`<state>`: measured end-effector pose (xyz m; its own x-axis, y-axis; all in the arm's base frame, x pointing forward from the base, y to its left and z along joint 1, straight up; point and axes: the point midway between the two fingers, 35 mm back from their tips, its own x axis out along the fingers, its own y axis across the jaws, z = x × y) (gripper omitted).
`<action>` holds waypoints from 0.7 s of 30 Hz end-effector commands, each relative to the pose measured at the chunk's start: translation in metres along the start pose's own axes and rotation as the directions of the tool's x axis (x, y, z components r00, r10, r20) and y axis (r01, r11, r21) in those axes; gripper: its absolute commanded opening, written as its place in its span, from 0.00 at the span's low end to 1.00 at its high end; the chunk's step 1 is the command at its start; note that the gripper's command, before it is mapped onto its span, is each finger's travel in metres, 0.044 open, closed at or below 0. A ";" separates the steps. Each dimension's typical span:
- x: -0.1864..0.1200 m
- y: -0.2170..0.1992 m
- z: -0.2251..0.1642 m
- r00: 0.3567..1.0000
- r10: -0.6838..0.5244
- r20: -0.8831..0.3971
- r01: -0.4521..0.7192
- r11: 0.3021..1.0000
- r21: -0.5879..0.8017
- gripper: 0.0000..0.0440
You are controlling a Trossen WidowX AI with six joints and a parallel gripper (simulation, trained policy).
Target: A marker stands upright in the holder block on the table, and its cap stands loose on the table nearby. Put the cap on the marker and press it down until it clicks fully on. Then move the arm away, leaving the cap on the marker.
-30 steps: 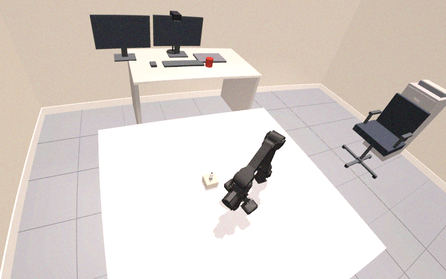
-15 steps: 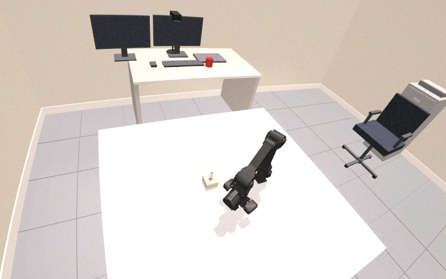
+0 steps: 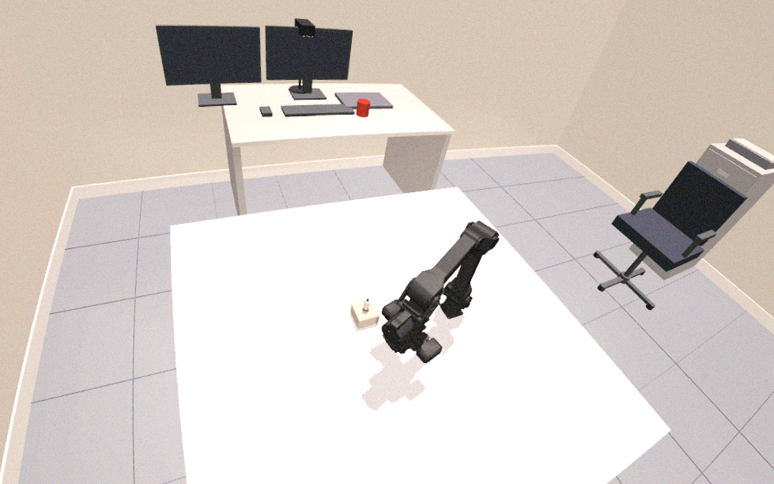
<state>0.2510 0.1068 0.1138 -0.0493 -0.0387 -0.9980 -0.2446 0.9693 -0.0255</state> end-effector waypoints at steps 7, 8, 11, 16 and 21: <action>-0.027 -0.026 0.012 0.999 0.012 0.049 -0.014 0.998 0.055 0.07; -0.029 -0.028 0.013 0.999 0.013 0.051 -0.016 0.998 0.062 0.06; -0.034 -0.036 0.016 0.998 0.016 0.056 -0.021 0.997 0.081 0.06; -0.042 -0.049 0.020 0.998 0.018 0.060 -0.024 0.993 0.113 0.04; -0.048 -0.062 0.023 0.998 0.018 0.059 -0.026 0.989 0.147 0.03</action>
<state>0.2866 0.0597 0.1584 0.0044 -0.0100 -0.9999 -0.1131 0.9935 -0.0105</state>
